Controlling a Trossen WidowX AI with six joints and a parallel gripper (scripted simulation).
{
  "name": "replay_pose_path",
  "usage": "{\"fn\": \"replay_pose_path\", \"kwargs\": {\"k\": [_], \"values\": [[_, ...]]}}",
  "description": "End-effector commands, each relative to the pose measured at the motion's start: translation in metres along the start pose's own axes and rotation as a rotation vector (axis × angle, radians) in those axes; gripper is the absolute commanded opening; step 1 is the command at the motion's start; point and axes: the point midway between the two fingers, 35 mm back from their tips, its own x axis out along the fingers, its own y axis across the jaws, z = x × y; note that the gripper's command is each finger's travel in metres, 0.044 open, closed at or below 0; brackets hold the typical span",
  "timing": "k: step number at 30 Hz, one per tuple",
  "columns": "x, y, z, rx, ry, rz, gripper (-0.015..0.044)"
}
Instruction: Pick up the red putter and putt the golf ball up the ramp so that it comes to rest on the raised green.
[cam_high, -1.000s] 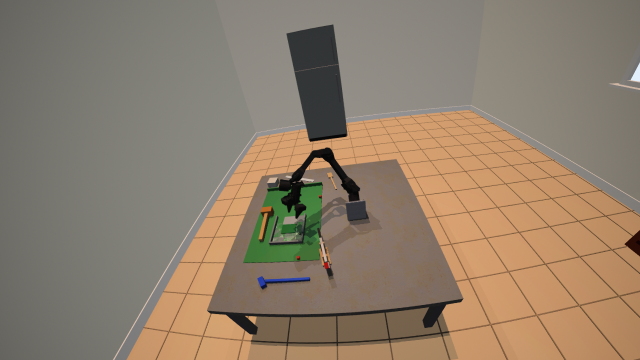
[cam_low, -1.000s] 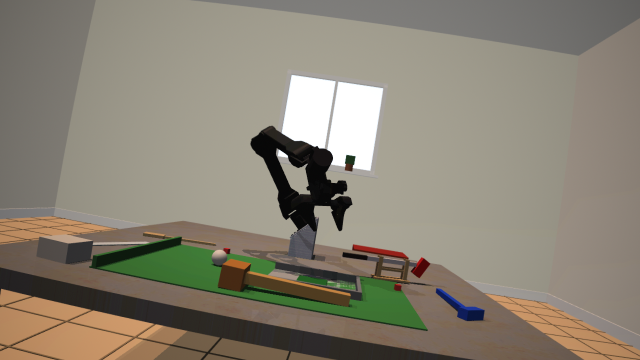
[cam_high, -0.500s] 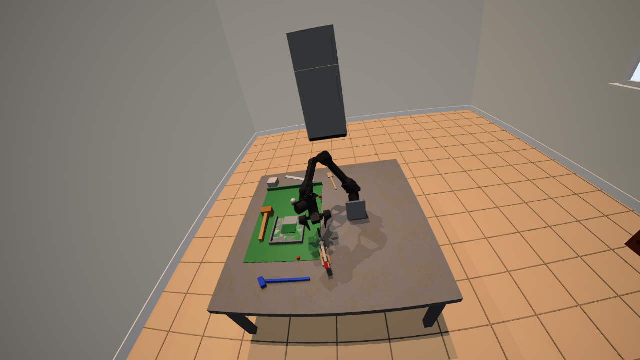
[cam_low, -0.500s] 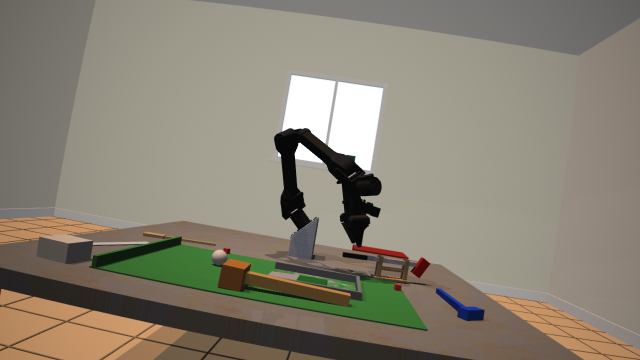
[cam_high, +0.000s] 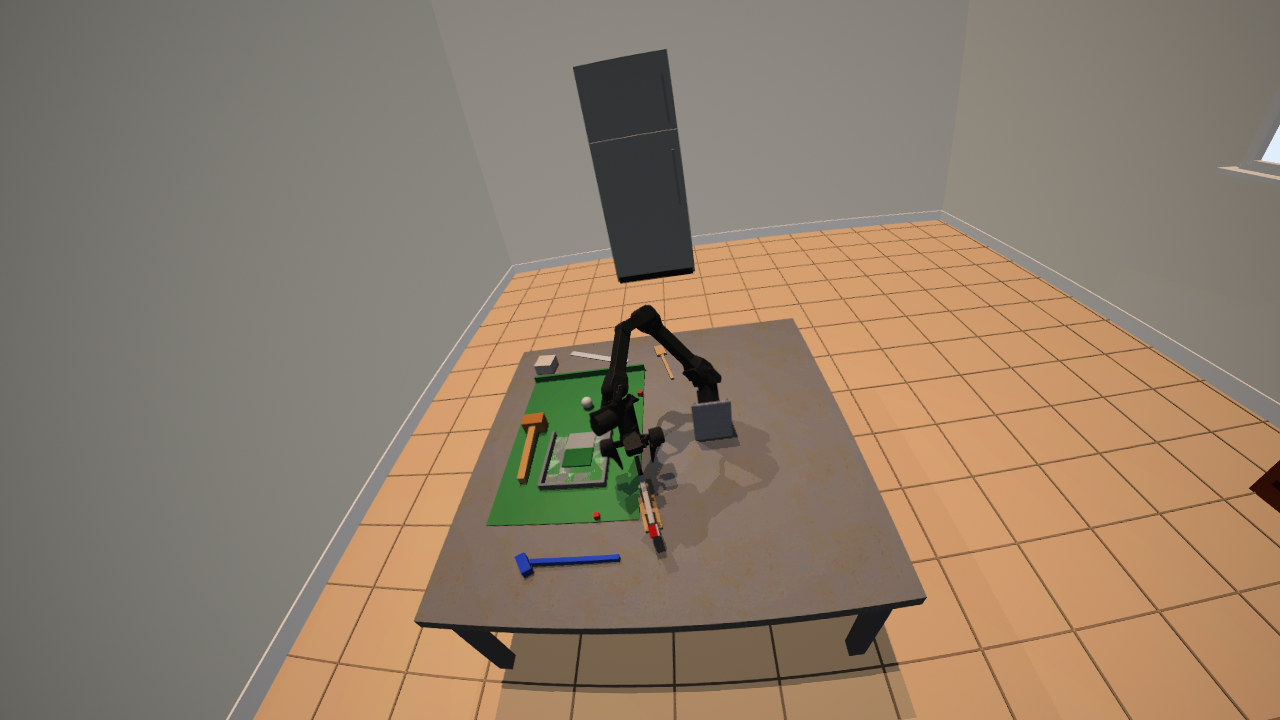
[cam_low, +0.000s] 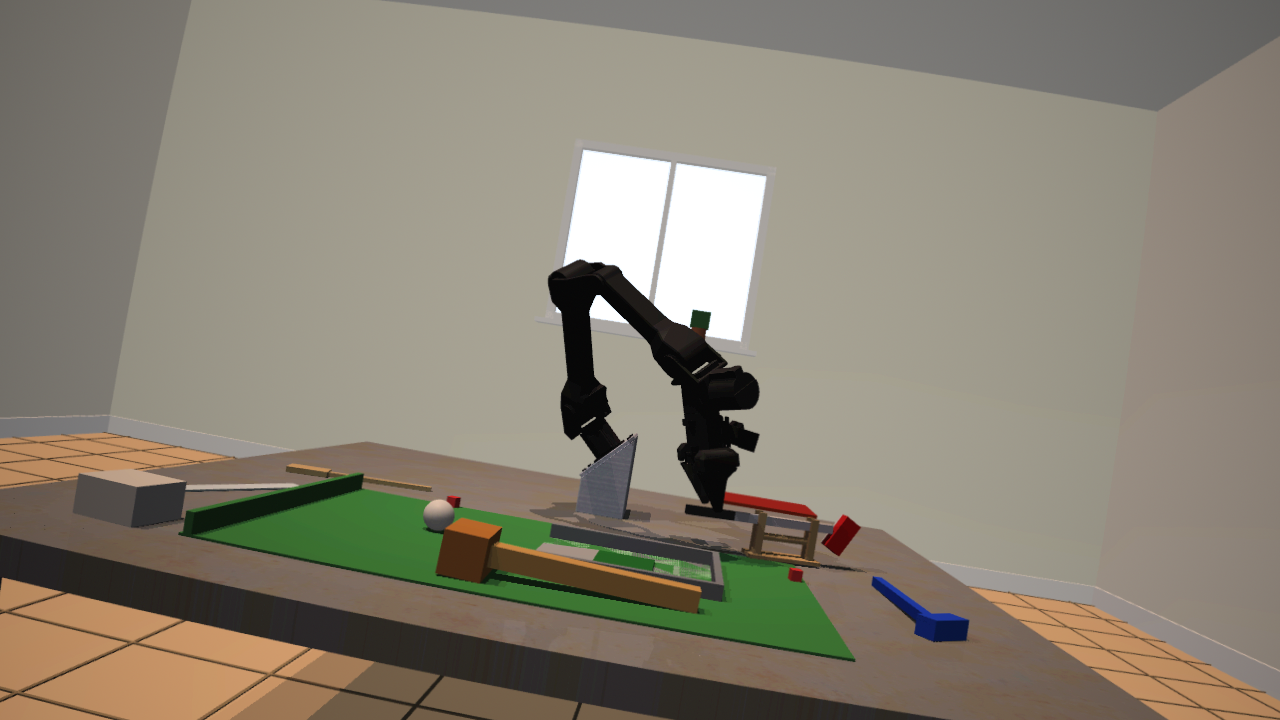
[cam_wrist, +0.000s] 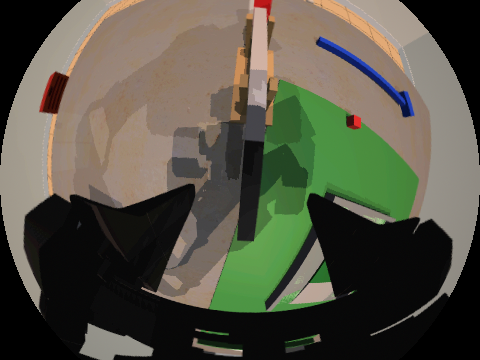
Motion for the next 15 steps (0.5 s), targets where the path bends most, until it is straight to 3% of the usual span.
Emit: {"fn": "replay_pose_path", "kwargs": {"k": [1,15], "values": [[0.016,0.002,-0.007,-0.002,0.01,0.007,0.044],[0.029,0.002,-0.01,-0.002,0.011,0.007,0.044]]}}
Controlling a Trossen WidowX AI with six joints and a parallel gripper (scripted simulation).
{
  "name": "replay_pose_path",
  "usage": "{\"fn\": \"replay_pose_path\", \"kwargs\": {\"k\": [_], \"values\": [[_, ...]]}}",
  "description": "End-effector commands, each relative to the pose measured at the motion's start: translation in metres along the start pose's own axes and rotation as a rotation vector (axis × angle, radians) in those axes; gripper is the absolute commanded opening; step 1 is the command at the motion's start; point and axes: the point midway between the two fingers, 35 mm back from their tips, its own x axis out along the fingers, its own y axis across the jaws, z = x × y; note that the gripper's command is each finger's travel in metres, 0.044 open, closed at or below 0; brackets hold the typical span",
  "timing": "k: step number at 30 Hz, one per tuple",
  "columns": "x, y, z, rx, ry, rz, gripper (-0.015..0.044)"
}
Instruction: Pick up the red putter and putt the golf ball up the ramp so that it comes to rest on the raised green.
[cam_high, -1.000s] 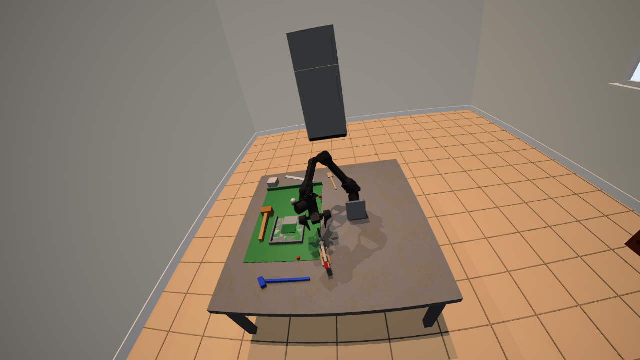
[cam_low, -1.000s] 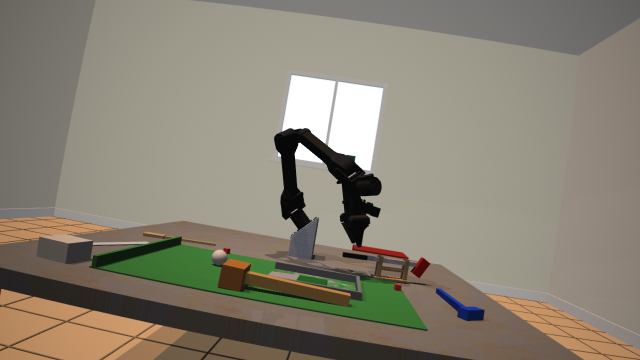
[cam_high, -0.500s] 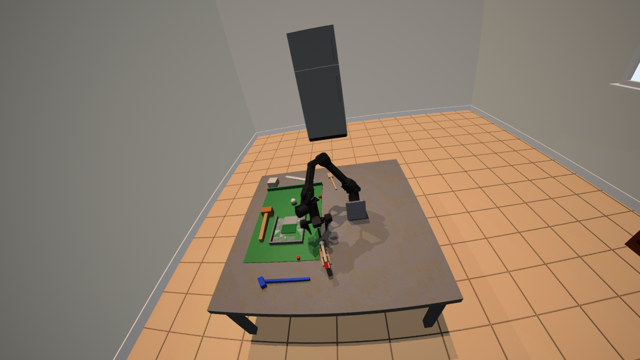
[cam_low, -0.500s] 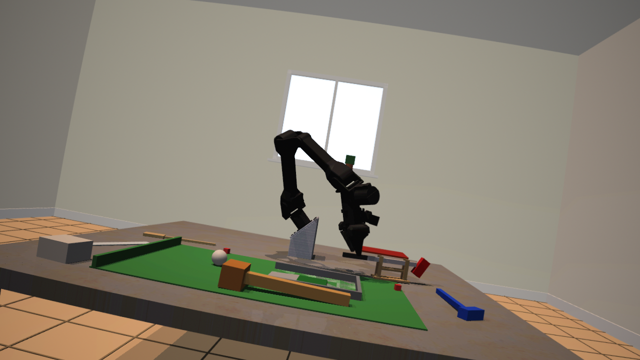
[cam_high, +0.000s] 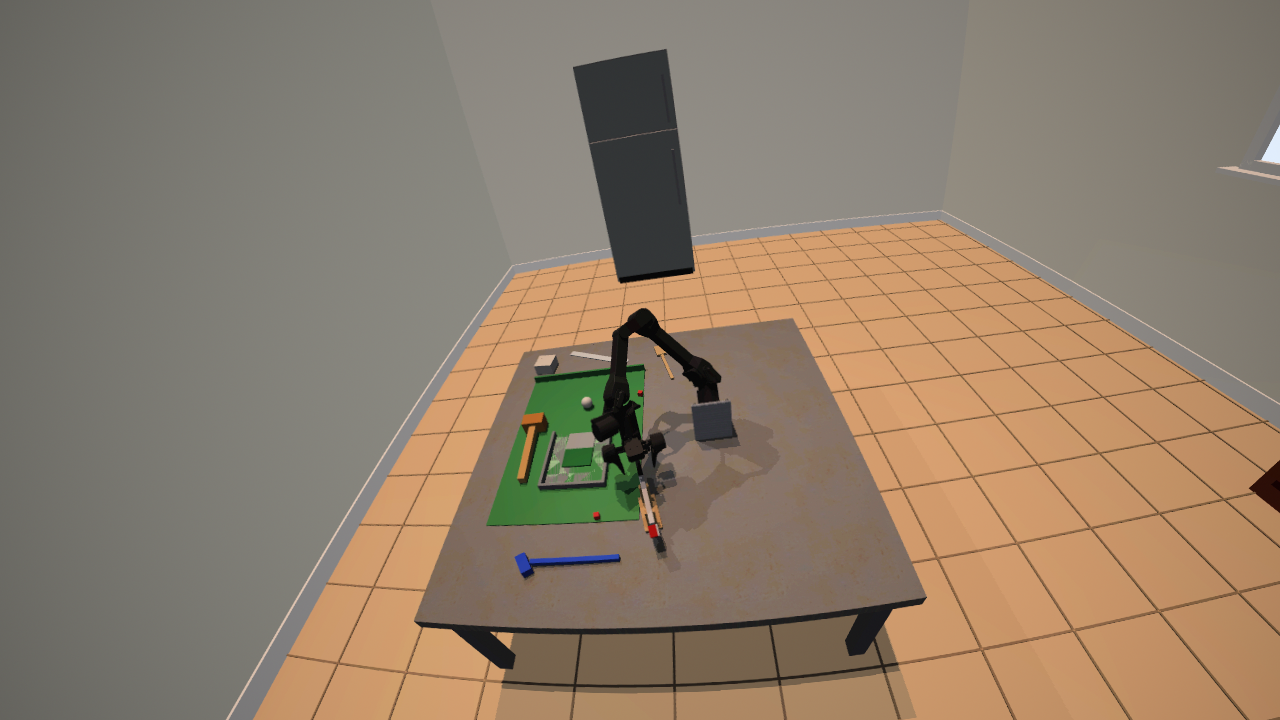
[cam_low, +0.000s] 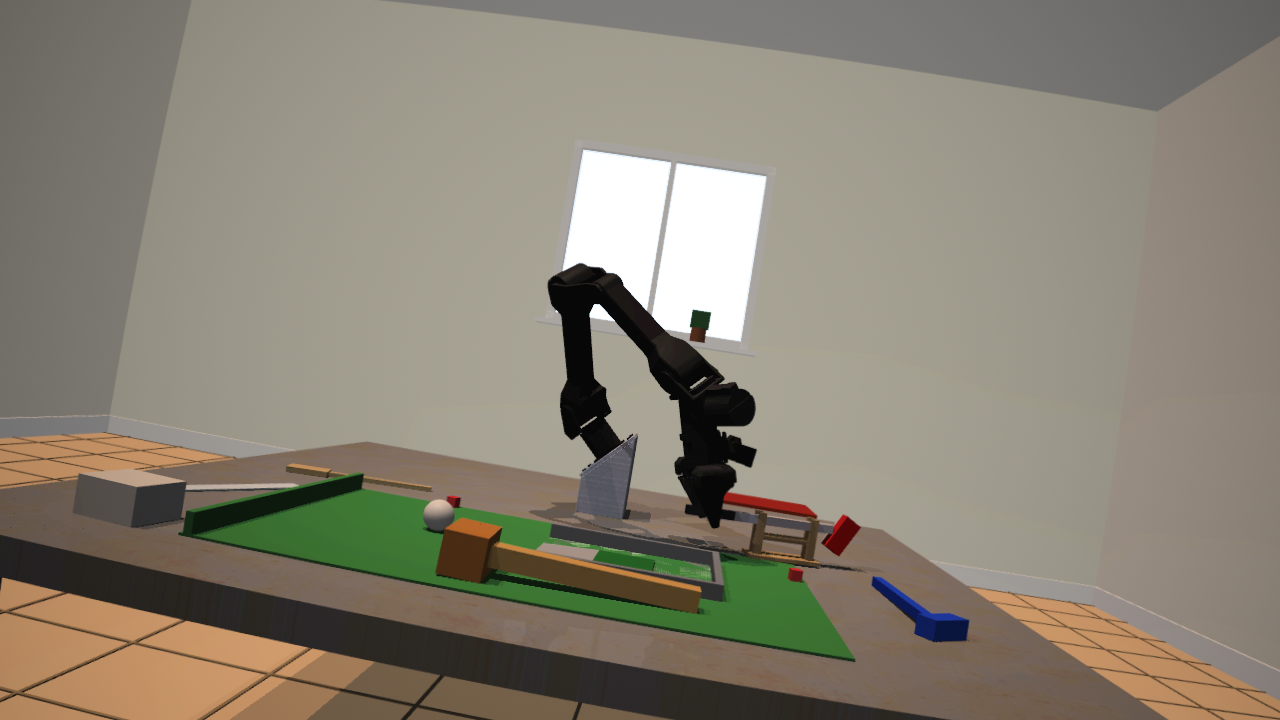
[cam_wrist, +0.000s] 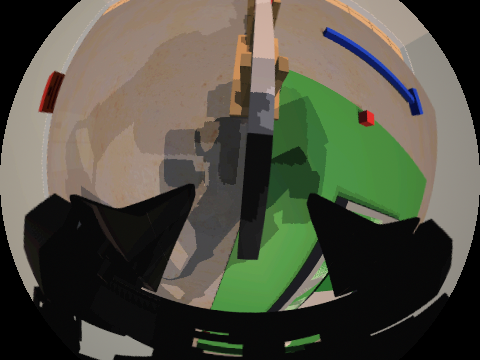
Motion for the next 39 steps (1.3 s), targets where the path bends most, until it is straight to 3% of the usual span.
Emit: {"fn": "replay_pose_path", "kwargs": {"k": [1,9,24,32,39], "values": [[0.008,0.001,-0.003,-0.004,0.007,0.003,0.044],[0.016,0.001,-0.006,-0.003,0.008,0.003,0.044],[0.013,0.001,-0.004,0.001,0.002,0.003,0.0046],[0.009,0.0,-0.003,0.0,0.002,0.003,0.0],[-0.037,-0.004,0.012,0.0,-0.002,0.003,0.0]]}}
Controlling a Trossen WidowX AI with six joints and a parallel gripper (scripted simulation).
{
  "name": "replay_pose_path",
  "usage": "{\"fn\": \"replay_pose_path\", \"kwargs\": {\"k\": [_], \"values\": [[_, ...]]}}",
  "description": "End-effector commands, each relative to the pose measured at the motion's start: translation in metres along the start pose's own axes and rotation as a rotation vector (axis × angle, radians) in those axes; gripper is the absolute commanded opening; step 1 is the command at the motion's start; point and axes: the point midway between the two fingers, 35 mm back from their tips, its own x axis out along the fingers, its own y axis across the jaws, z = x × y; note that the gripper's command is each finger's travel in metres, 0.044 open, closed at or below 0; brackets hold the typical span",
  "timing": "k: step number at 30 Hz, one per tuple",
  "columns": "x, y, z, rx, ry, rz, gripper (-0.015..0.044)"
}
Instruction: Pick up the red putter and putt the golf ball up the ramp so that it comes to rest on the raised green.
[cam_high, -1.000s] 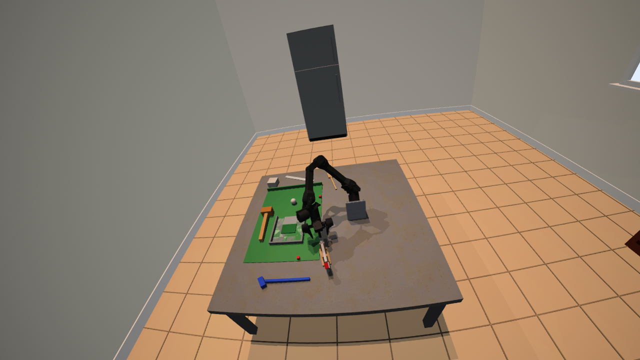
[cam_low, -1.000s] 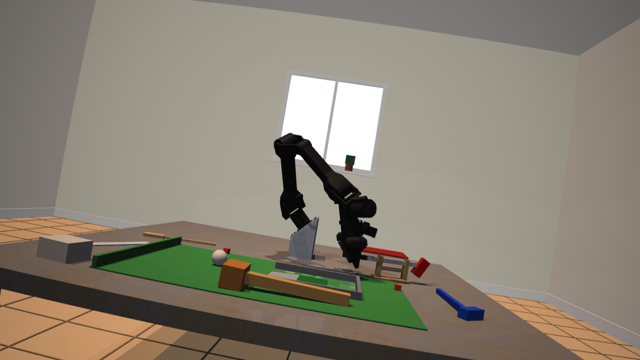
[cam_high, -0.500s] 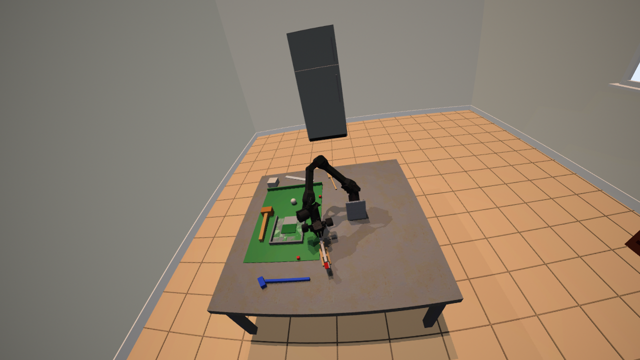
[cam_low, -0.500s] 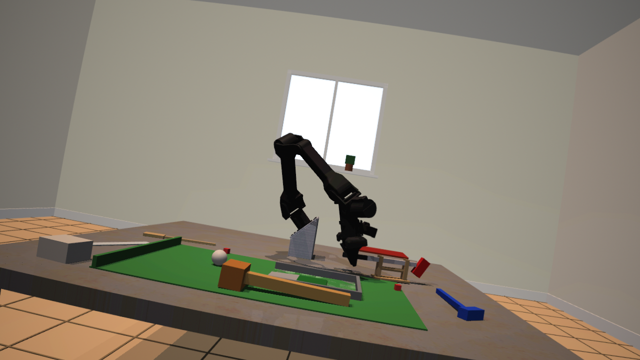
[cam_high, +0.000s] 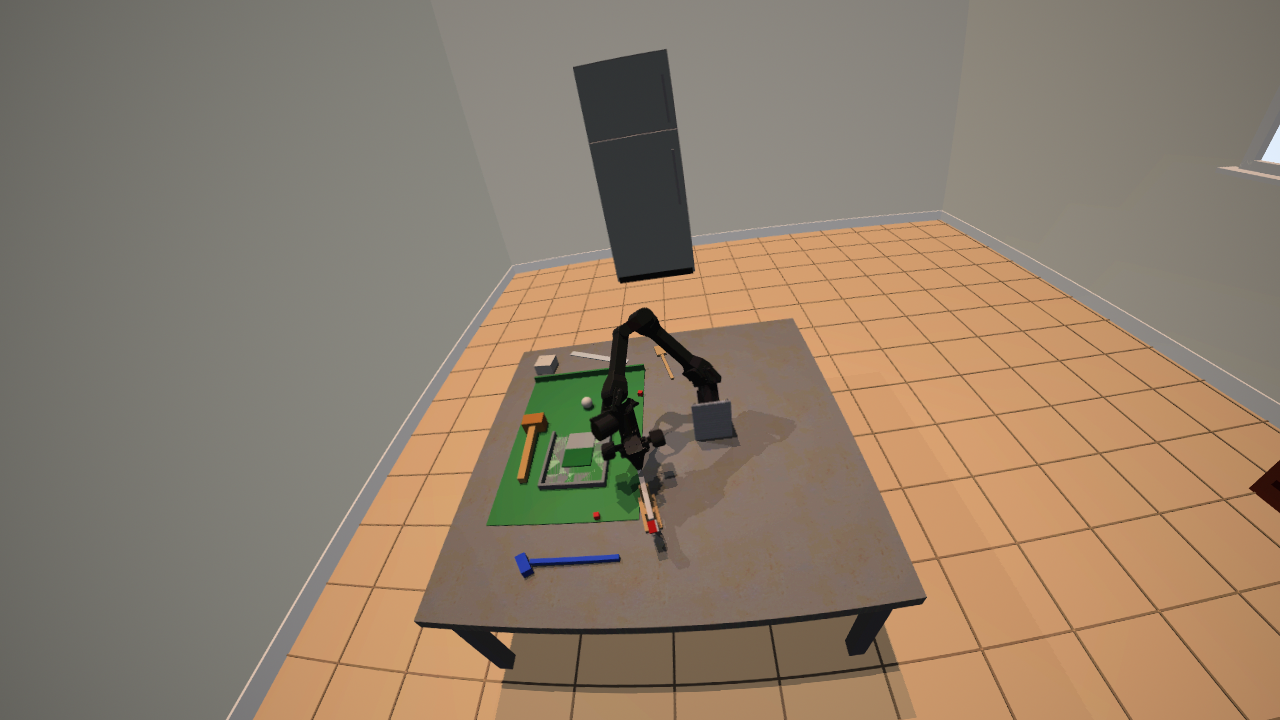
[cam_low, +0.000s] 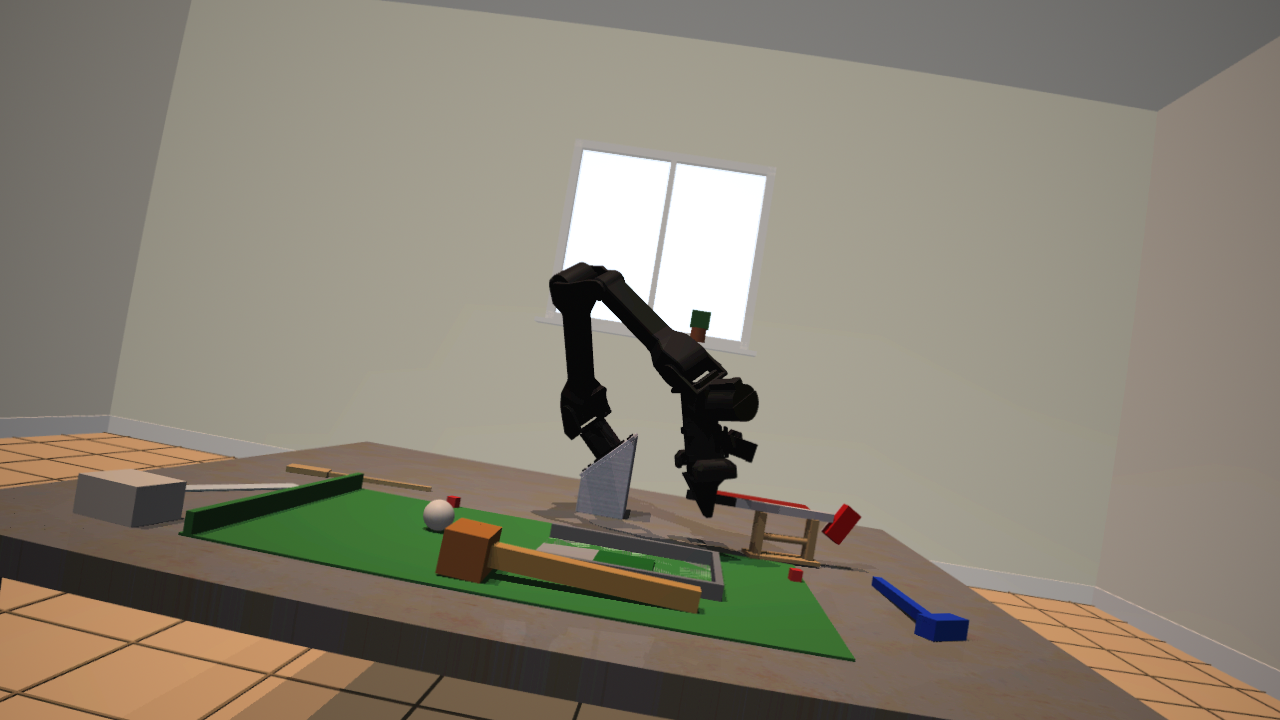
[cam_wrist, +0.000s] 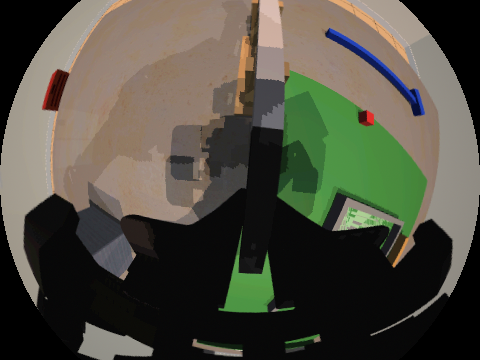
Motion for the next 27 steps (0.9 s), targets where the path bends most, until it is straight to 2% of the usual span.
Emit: {"fn": "replay_pose_path", "kwargs": {"k": [1,6,11,27], "values": [[-0.035,-0.003,0.013,0.001,-0.022,-0.016,0.0],[-0.072,0.001,0.021,0.001,-0.022,-0.015,0.0],[-0.069,-0.003,0.016,0.016,-0.018,-0.029,0.0],[-0.117,-0.036,-0.101,0.532,-0.008,-0.086,0.0]]}}
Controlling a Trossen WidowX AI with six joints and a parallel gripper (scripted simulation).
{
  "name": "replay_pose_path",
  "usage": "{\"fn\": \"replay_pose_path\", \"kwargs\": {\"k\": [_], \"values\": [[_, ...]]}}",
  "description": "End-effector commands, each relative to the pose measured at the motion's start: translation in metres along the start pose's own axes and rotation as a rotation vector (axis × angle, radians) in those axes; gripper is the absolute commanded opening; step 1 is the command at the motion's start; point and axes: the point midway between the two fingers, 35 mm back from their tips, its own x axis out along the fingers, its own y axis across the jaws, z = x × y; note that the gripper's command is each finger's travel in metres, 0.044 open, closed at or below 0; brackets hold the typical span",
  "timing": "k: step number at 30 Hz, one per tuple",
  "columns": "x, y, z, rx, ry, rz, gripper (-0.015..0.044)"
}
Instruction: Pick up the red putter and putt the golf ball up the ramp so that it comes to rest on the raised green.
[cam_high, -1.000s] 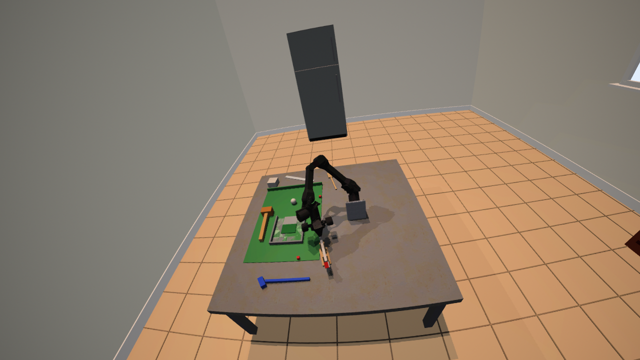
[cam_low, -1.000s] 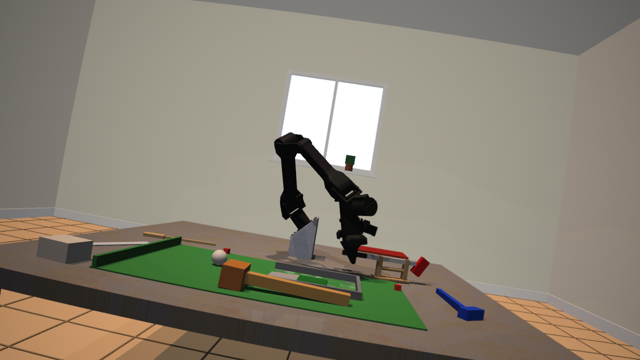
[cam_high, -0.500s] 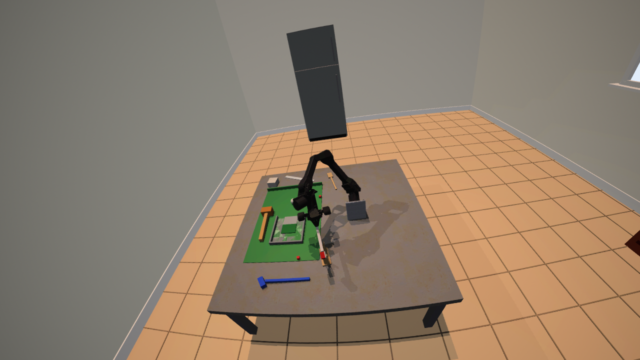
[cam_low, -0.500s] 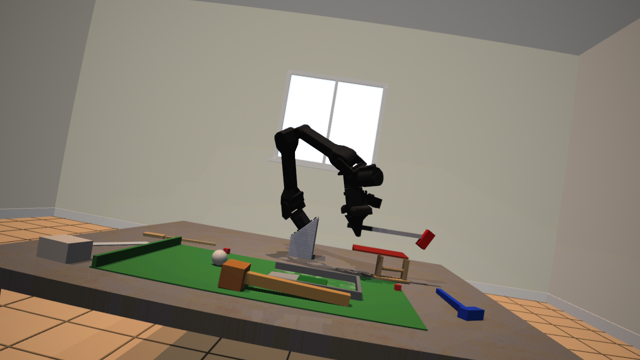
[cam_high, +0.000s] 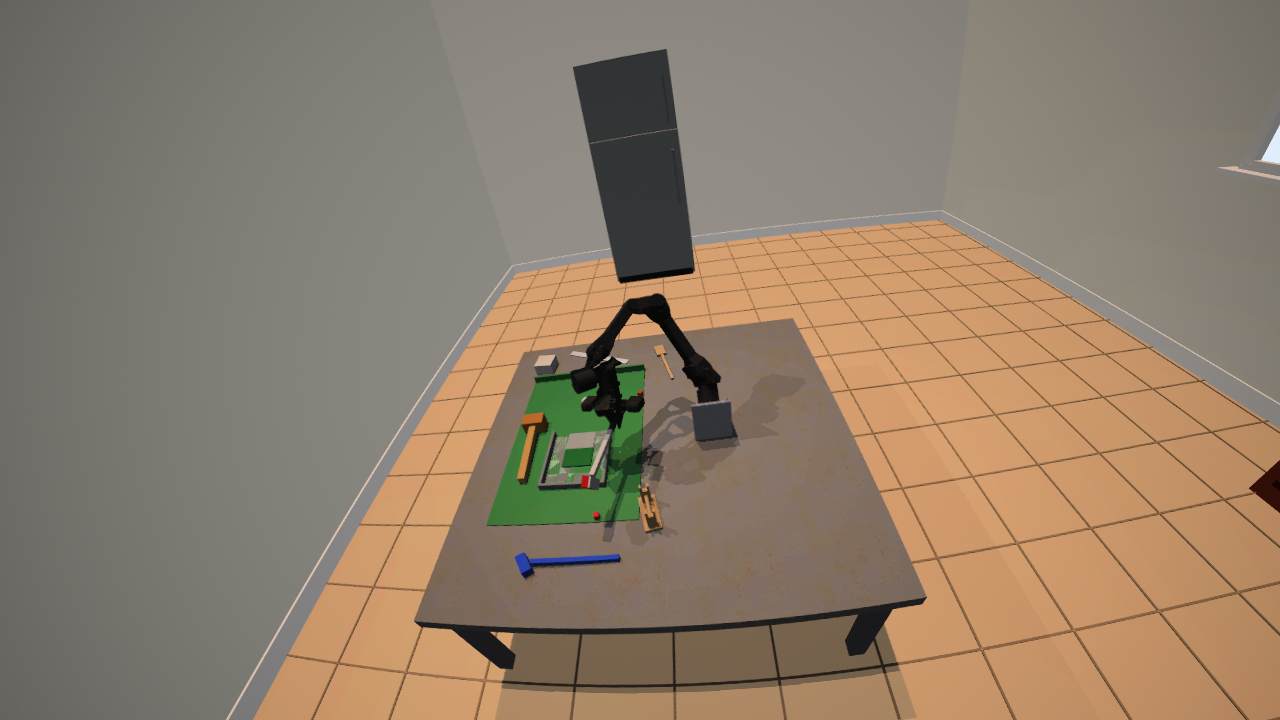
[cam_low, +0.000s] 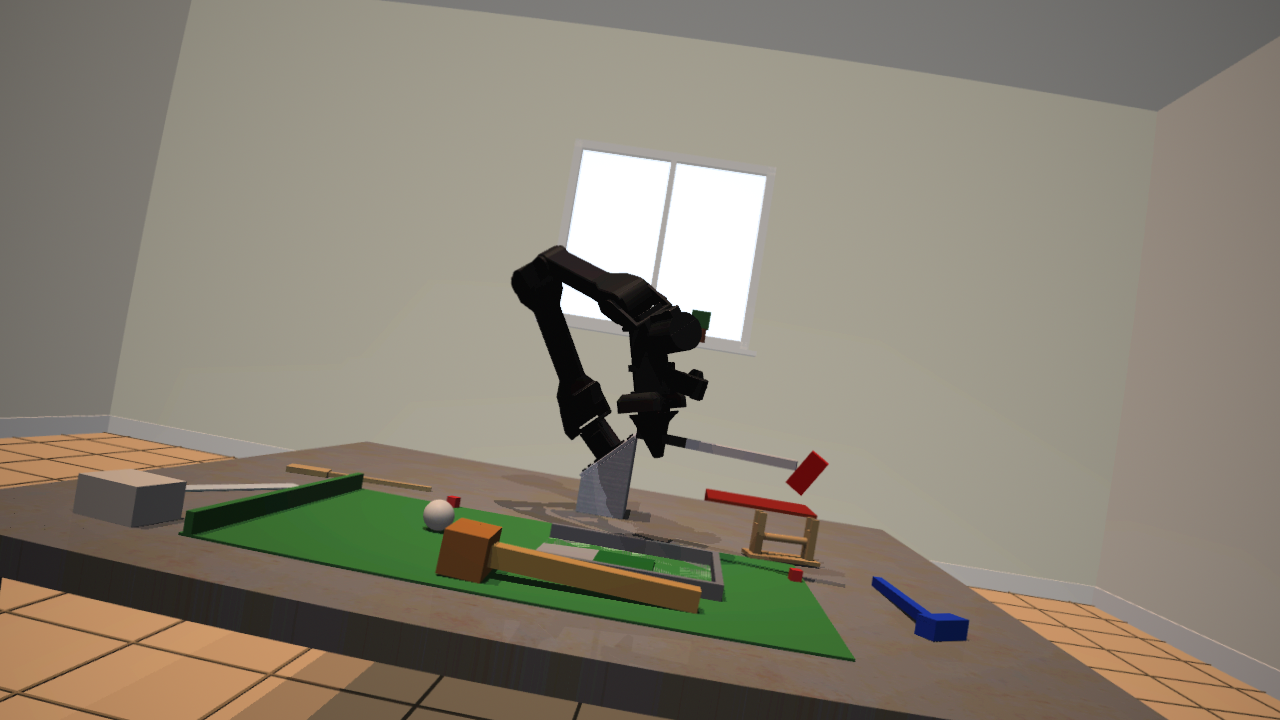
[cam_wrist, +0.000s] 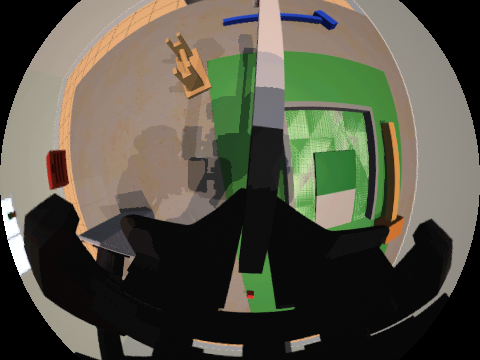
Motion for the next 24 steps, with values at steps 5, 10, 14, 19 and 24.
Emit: {"fn": "replay_pose_path", "kwargs": {"k": [5,10,14,19,24], "values": [[-0.02,-0.032,-0.055,0.263,0.014,-0.037,0.0],[-0.031,-0.045,-0.094,0.429,0.029,-0.059,0.0],[-0.04,-0.053,-0.126,0.562,0.044,-0.078,0.0],[-0.05,-0.057,-0.167,0.729,0.065,-0.104,0.0],[-0.06,-0.056,-0.209,0.895,0.09,-0.132,0.0]]}}
